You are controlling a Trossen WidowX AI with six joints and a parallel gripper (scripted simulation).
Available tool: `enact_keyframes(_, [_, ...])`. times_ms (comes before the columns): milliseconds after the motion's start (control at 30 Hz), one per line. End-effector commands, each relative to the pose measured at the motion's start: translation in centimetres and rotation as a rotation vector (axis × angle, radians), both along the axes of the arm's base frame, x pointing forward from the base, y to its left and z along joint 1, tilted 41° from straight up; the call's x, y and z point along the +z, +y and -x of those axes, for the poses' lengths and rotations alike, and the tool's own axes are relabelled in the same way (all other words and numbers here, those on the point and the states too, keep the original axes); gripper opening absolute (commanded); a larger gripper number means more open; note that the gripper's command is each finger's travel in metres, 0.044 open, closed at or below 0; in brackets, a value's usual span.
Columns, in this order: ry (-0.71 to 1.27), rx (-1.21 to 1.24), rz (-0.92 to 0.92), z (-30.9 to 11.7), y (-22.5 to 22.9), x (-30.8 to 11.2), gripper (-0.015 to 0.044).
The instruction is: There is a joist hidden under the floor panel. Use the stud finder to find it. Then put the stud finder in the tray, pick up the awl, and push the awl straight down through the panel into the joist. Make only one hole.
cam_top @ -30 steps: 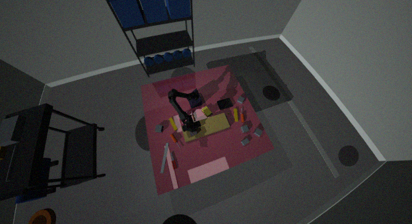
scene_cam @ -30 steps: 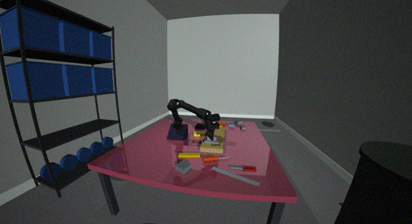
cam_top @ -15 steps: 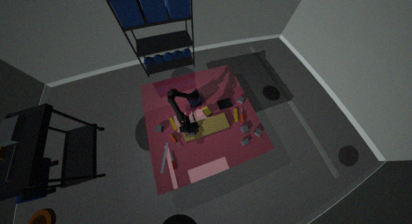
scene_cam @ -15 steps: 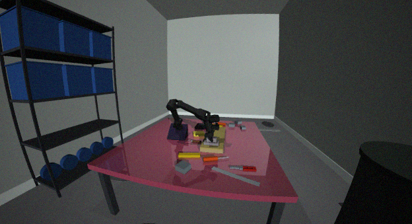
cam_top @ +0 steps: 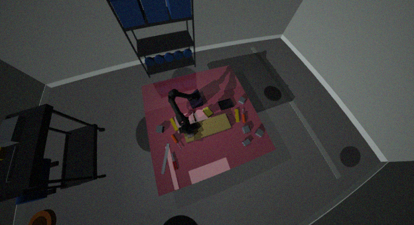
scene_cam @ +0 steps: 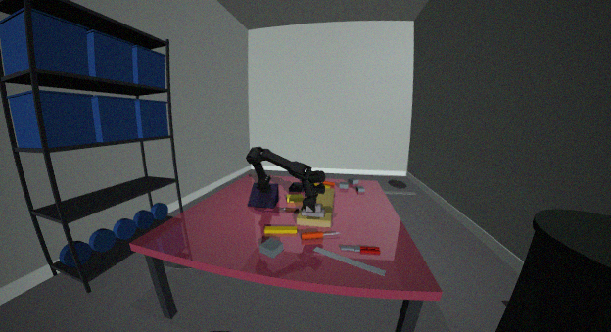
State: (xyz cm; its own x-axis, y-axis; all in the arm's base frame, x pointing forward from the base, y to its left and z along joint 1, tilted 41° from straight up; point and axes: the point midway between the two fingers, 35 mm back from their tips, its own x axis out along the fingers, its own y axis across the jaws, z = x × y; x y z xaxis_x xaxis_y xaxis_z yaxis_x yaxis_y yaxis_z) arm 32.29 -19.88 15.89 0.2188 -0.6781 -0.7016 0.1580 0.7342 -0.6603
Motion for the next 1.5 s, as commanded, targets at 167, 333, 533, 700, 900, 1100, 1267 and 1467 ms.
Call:
enact_keyframes(167, [0.000, -0.001, -0.002, -0.2, 0.5, 0.6, 0.0000])
enact_keyframes(333, [0.001, -0.002, -0.006, -0.6, 2.1, 2.5, 0.0000])
enact_keyframes(533, [0.002, -0.004, -0.006, -0.7, 4.1, 5.0, 0.0000])
enact_keyframes(700, [0.002, -0.004, -0.004, -0.6, 5.8, 7.1, 0.0000])
enact_keyframes(900, [0.004, 0.000, -0.004, -0.5, 6.4, 7.6, 0.0000])
enact_keyframes(1100, [0.059, 0.093, -0.036, -2.6, 9.1, 5.3, 0.0000])
enact_keyframes(1267, [0.128, 0.203, -0.069, -4.6, 12.7, 2.4, 0.0000])
enact_keyframes(1467, [0.214, 0.331, -0.103, -6.2, 17.4, -1.1, 0.0000])
